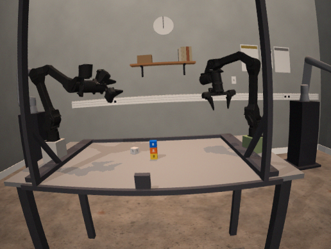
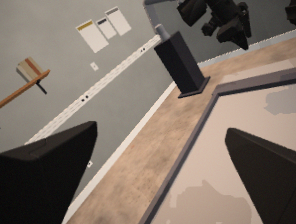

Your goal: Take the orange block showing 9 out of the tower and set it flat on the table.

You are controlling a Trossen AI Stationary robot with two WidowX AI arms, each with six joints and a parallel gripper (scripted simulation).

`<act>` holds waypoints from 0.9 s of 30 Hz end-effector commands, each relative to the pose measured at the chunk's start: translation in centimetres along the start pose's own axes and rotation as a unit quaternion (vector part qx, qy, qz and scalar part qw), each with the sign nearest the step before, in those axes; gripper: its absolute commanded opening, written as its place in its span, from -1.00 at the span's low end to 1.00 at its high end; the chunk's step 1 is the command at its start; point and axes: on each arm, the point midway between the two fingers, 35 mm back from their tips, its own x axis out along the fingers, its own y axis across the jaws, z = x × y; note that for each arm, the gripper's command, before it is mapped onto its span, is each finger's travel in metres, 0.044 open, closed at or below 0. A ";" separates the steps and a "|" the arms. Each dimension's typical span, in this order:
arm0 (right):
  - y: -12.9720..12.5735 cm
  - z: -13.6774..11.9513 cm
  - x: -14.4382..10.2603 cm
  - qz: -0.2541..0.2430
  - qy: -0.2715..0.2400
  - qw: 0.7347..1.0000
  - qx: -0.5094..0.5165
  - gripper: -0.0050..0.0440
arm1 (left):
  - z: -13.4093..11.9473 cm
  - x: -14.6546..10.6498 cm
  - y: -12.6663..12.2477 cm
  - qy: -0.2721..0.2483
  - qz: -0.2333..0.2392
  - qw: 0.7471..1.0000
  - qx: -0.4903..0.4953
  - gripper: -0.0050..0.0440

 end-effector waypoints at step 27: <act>7.1 3.3 5.2 0.048 -0.070 0.988 -0.125 0.84 | 2.7 -0.6 0.6 -0.049 -0.045 0.996 -0.066 0.84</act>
